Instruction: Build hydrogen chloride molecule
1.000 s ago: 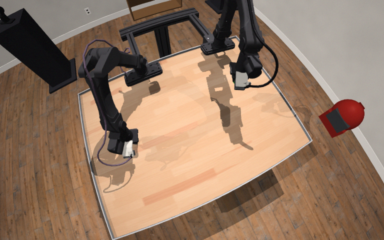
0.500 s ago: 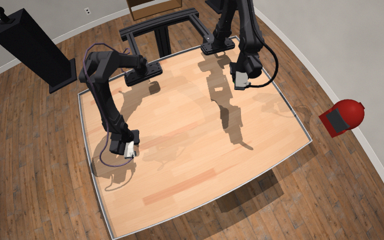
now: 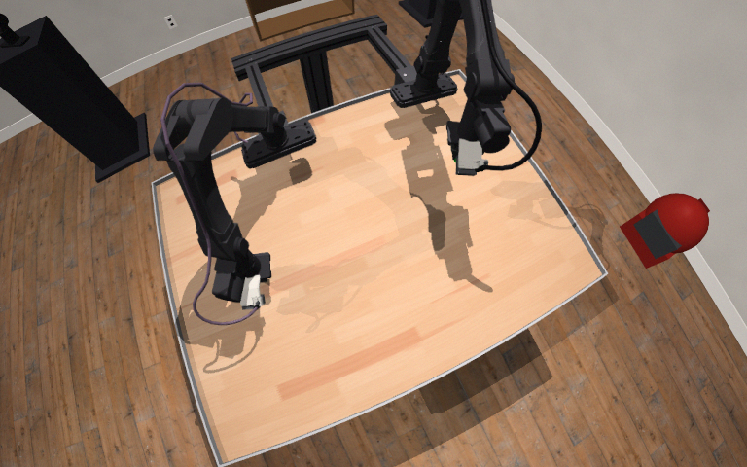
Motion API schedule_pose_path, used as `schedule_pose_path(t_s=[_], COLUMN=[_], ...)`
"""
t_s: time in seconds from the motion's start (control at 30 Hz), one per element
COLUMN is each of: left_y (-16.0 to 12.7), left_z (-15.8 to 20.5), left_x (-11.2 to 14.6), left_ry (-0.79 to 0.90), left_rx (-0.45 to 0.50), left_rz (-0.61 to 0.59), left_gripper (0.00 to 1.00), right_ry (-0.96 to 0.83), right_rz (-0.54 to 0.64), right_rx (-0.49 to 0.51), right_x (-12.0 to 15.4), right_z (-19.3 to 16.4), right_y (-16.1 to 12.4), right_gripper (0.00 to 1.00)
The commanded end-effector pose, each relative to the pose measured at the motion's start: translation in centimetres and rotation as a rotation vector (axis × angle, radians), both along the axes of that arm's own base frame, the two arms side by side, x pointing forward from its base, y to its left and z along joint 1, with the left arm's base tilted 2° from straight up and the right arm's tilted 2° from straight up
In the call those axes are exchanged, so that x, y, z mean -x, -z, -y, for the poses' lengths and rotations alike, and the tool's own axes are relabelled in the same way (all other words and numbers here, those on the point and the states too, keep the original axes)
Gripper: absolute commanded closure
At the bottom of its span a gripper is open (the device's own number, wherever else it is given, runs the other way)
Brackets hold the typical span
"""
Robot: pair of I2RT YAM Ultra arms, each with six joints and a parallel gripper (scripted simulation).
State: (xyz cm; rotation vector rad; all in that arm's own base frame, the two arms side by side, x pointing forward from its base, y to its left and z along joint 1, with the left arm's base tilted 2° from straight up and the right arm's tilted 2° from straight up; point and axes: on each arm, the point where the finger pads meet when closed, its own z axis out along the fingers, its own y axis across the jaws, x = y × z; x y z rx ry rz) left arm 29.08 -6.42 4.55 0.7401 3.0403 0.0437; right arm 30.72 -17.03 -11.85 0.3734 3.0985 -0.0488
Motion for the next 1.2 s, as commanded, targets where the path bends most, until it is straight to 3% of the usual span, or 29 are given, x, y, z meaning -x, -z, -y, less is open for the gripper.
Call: schedule_pose_path(t_s=[0.0, 0.7, 1.0, 1.17], left_y=[-1.7, -1.7, -1.7, -1.9], left_z=[0.5, 0.5, 0.5, 0.8], left_x=[-1.4, -1.4, -1.4, -1.2], left_ry=[0.005, 0.005, 0.005, -0.037], left_rx=[0.030, 0.030, 0.030, 0.063], left_rz=[0.076, 0.076, 0.076, 0.091], left_gripper=[1.00, 1.00, 1.00, 1.00], right_ry=[-0.013, -0.006, -0.002, -0.001], right_rz=[0.072, 0.046, 0.001, 0.064], right_rx=[0.035, 0.019, -0.004, 0.027], right_x=[-2.5, -1.9, -0.3, -1.7], right_z=[0.9, 0.2, -0.6, 0.2], right_y=[-2.0, -4.5, -9.3, -10.3], right_gripper=[1.00, 1.00, 1.00, 1.00])
